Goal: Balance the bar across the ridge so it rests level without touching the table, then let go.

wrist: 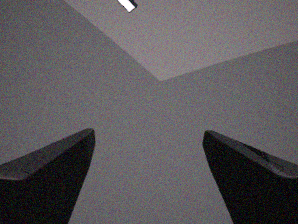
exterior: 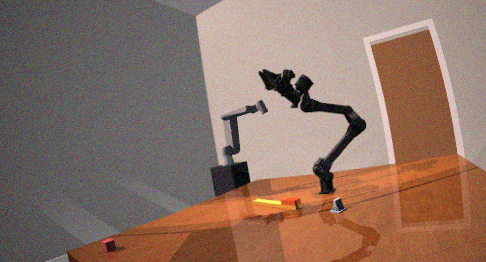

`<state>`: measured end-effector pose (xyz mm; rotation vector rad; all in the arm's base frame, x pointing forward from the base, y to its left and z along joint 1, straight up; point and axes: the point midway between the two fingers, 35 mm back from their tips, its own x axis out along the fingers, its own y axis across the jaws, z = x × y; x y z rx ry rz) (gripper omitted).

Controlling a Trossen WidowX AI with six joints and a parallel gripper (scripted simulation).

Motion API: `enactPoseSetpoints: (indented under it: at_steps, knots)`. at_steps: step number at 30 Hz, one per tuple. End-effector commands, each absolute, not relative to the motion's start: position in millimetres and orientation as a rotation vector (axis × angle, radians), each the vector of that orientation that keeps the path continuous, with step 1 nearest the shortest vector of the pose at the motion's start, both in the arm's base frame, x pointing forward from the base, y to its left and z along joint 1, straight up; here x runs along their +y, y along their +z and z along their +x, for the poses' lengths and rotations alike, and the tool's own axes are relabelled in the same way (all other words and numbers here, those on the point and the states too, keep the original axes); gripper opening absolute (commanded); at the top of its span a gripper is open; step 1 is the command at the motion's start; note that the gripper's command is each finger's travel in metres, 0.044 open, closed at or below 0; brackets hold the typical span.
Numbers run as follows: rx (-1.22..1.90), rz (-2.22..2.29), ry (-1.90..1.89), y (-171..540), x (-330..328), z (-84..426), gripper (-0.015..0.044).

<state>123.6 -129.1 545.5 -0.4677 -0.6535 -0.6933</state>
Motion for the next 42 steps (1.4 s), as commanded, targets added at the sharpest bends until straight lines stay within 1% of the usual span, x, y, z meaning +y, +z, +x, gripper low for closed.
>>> enactPoseSetpoints:
  at_steps: [1,11,21,31,42]
  knots:
    - [-0.556,-0.273,-0.696,523,-163,143,0.0315]
    - [-0.318,0.147,-0.726,453,-221,182,0.0315]
    - [-0.063,0.536,-0.795,369,-252,209,0.0315]
    - [0.215,0.882,-0.910,283,-256,220,0.0315]
    - [0.543,1.193,-1.095,203,-233,211,0.0315]
